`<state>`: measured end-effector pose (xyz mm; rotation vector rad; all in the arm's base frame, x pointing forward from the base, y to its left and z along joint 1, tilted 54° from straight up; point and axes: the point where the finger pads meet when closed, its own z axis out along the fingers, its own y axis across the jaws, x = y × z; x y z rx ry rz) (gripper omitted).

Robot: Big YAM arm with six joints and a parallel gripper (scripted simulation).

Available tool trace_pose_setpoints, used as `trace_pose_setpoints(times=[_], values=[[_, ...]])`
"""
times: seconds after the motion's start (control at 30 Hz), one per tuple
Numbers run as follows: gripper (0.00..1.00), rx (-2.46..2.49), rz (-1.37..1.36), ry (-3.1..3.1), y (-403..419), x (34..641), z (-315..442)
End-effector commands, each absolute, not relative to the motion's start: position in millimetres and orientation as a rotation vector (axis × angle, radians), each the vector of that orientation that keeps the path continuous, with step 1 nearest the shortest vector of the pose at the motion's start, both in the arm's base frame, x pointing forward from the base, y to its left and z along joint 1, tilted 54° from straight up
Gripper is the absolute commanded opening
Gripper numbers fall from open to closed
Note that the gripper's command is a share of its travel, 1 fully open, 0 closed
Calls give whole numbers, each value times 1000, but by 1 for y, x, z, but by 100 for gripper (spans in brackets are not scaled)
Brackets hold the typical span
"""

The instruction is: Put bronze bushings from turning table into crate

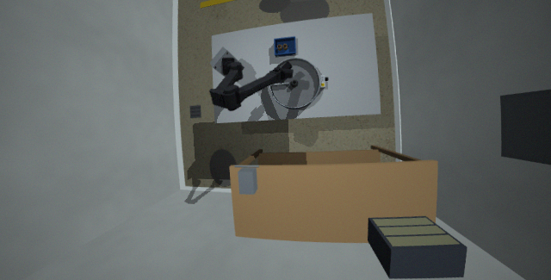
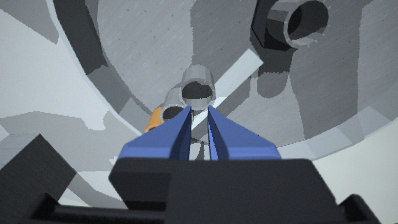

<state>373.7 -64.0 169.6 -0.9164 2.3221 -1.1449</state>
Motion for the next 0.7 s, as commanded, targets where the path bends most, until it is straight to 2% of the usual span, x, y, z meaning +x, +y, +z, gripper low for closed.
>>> trace_pose_setpoints(times=[0.0,0.67], values=[[14,-708,-1084,2314,-66,371,177],[14,-178,-880,2319,-72,338,147]])
